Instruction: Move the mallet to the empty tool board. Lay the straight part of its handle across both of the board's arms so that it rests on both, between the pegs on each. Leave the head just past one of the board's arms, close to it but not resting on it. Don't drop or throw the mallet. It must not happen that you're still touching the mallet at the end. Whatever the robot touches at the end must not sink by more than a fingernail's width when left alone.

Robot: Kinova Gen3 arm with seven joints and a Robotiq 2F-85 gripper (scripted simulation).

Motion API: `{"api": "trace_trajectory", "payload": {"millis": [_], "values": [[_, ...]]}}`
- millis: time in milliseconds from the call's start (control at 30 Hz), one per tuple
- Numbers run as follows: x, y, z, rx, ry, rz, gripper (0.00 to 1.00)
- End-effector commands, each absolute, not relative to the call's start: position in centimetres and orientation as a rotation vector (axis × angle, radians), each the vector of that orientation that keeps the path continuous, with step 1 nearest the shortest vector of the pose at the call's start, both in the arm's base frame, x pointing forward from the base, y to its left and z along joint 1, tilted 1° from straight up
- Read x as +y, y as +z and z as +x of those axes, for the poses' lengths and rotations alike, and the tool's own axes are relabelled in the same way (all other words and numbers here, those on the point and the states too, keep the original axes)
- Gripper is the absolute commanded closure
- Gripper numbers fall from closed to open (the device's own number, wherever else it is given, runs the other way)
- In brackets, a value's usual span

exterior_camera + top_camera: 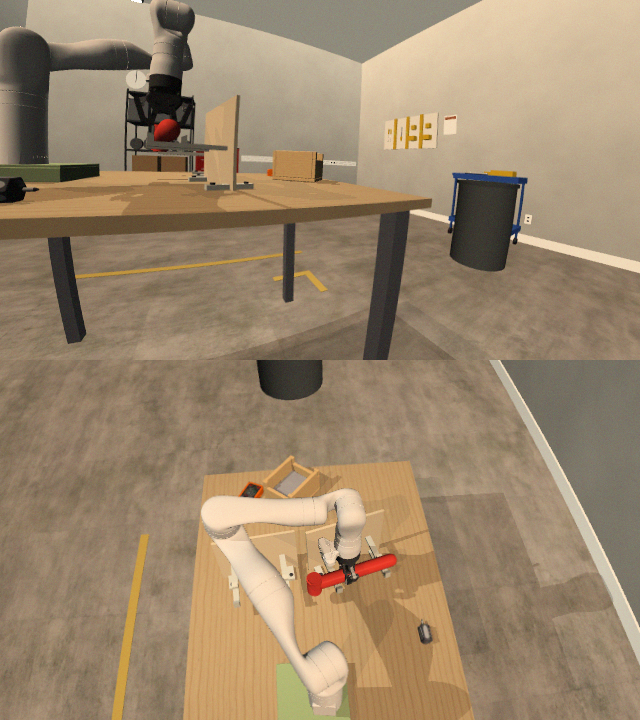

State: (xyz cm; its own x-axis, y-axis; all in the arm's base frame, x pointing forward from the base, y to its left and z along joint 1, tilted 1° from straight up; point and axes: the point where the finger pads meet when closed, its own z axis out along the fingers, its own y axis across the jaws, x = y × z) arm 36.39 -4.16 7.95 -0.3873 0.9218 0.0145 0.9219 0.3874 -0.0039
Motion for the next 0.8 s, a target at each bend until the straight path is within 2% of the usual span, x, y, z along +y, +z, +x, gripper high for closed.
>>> {"api": "trace_trajectory", "payload": {"millis": [0,133,167,767], "values": [[-4.40,7.78,36.51,-2.616,-0.006,-1.726,0.90],[-4.40,7.78,36.51,-2.616,-0.006,-1.726,0.90],[-4.40,7.78,36.51,-2.616,-0.006,-1.726,0.00],[-4.40,7.78,36.51,-2.616,-0.006,-1.726,0.00]]}}
